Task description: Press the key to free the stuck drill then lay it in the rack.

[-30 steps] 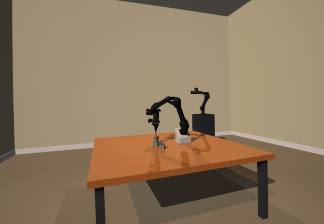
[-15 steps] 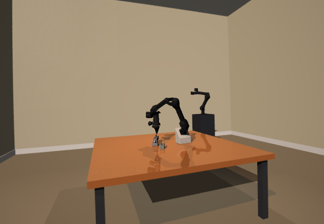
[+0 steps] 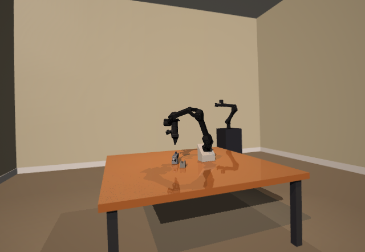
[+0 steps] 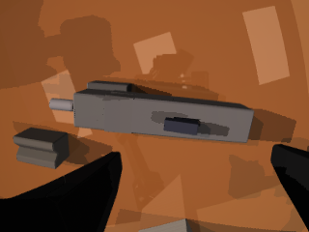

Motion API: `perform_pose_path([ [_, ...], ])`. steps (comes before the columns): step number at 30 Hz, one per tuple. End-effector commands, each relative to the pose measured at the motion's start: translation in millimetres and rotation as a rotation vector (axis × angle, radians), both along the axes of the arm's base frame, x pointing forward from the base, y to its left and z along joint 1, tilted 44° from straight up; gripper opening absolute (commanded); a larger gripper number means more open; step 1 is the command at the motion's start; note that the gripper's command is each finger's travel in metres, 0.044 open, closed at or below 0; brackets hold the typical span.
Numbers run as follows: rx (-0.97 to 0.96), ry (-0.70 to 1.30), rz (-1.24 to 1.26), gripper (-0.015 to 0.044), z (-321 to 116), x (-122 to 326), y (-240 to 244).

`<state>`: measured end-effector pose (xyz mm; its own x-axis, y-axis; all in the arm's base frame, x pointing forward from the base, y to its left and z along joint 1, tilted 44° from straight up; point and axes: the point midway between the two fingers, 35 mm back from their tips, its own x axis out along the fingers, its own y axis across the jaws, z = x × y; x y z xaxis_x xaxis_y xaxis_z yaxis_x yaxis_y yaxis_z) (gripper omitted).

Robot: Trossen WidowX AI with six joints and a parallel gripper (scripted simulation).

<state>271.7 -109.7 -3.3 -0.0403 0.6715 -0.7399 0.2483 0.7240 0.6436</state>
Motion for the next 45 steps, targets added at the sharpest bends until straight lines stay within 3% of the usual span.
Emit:
perform_pose_path([
  [1, 0.007, -0.281, 0.314, 0.0440, 9, 26, 49],
  [5, 0.034, -0.603, 0.668, 0.0440, 19, 43, 104],
  [12, 0.090, -0.955, 1.038, 0.0440, 33, 49, 166],
  [45, 0.091, -0.960, 1.043, 0.0440, 18, 47, 175],
])
